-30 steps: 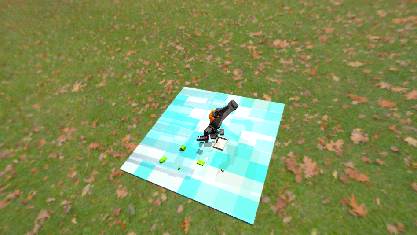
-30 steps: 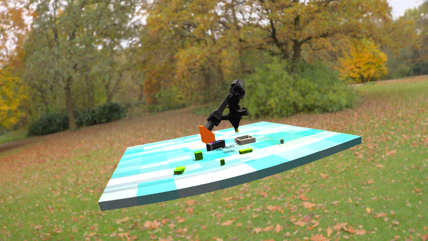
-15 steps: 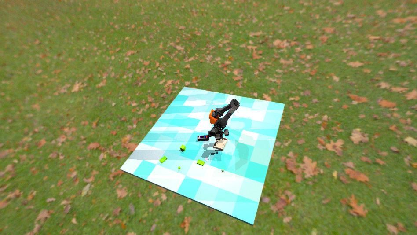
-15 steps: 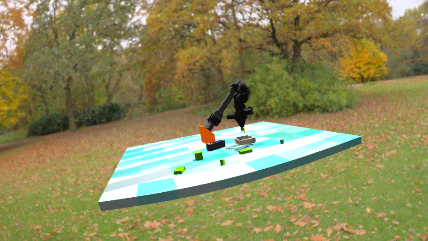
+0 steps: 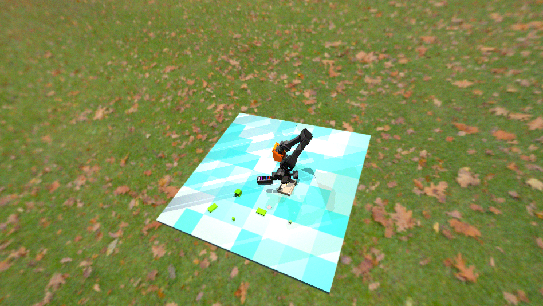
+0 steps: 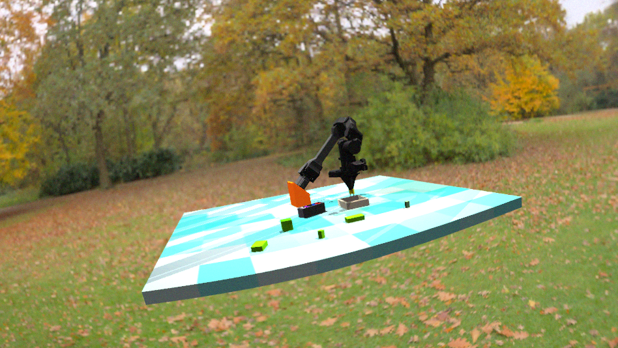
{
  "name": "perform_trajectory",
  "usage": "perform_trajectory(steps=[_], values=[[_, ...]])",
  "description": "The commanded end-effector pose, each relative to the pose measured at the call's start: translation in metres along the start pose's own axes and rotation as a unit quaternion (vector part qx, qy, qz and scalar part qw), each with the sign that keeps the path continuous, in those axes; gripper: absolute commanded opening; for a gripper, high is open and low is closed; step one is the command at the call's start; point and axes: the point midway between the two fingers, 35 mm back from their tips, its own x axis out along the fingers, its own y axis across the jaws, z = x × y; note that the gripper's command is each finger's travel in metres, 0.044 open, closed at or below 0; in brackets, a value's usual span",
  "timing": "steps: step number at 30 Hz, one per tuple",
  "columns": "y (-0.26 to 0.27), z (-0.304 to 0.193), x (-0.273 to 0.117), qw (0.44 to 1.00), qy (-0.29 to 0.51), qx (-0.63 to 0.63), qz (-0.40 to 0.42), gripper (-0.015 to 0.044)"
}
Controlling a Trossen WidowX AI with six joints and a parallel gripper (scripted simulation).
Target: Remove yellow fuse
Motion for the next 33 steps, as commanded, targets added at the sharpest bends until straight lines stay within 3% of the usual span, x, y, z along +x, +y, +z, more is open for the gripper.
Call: perform_trajectory(steps=[1,7,20,24,33], values=[[0.001,-0.001,0.007,1.000,-0.001,0.003,0.003,0.0000],[0.001,-0.001,0.014,1.000,-0.001,0.003,0.004,0.0000],[0.001,0.000,0.008,1.000,0.000,0.000,0.001,0.0330],[0.001,-0.002,-0.026,1.000,-0.001,0.003,0.003,0.0330],[0.001,-0.002,-0.026,1.000,-0.001,0.003,0.003,0.0330]])
